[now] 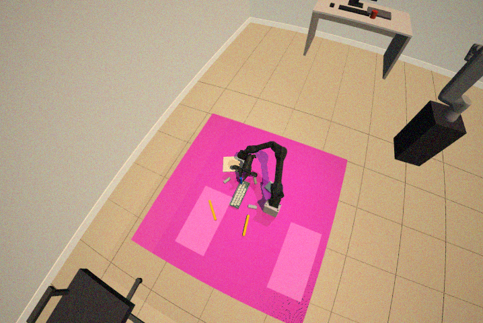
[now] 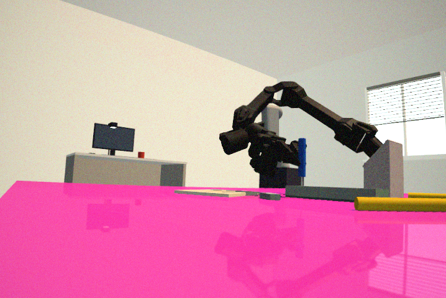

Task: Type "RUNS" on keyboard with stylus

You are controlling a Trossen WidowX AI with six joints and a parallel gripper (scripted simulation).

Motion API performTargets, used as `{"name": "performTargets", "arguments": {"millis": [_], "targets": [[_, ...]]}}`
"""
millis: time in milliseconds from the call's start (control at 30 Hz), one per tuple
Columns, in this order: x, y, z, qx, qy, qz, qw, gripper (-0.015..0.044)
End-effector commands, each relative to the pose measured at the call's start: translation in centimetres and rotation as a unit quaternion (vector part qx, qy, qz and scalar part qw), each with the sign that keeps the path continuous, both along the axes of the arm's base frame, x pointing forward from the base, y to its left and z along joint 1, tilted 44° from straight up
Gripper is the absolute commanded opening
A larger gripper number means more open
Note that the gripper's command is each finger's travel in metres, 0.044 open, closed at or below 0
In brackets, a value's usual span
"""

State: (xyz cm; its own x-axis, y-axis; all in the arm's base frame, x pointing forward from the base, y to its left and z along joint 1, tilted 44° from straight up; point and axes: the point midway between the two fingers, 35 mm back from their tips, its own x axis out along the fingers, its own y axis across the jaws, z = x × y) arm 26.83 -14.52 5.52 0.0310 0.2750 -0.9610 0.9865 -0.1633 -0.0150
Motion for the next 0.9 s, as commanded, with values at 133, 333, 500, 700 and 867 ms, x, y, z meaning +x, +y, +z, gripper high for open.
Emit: {"name": "performTargets", "arguments": {"millis": [133, 333, 500, 700, 867], "targets": [[-0.15, -0.18, -0.32, -0.001, 0.002, 0.002, 1.000, 0.0081], [-0.18, -0.33, -0.48, -0.001, 0.002, 0.002, 1.000, 0.0081], [-0.20, -0.47, -0.62, -0.001, 0.002, 0.002, 1.000, 0.0081], [-0.24, -0.63, -0.79, -0.001, 0.002, 0.002, 1.000, 0.0081], [-0.23, -0.58, -0.74, -0.001, 0.002, 0.002, 1.000, 0.0081]]}}
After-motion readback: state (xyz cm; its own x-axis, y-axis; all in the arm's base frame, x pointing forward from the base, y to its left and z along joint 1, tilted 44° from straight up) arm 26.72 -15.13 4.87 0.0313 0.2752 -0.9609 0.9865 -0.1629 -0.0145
